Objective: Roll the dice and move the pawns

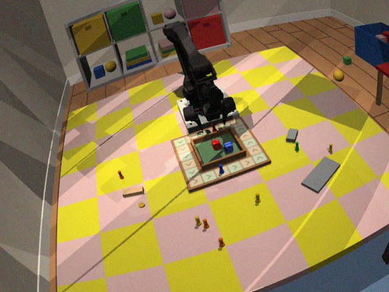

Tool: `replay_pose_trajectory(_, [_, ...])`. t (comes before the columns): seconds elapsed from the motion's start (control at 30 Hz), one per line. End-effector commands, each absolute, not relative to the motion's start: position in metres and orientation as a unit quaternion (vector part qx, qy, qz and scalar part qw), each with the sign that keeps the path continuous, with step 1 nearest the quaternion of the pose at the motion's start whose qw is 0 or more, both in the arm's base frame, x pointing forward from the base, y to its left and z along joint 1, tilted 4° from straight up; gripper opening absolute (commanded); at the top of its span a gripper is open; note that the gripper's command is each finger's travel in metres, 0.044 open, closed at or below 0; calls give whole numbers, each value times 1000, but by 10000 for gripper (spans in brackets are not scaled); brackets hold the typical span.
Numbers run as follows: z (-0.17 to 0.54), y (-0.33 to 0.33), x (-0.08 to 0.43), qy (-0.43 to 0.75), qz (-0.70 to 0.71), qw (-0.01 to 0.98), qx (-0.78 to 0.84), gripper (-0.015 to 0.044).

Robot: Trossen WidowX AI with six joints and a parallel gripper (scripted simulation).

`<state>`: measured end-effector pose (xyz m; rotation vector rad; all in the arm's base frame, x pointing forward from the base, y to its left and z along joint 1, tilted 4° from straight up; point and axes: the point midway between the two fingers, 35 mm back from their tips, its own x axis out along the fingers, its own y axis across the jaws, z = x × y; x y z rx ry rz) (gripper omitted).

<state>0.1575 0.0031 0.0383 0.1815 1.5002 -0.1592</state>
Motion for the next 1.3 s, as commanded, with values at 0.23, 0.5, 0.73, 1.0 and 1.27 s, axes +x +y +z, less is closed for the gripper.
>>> replay_pose_trajectory(0.23, [84, 3, 158, 676, -69, 729, 83, 414])
replay_pose_trajectory(0.5, [118, -11, 246, 673, -65, 732, 77, 204])
replay_pose_trajectory(0.73, [122, -36, 331, 672, -58, 735, 69, 200])
replay_pose_trajectory(1.0, [109, -61, 379, 672, -54, 736, 64, 200])
replay_pose_trajectory(1.27, [94, -62, 378, 672, -54, 736, 64, 200])
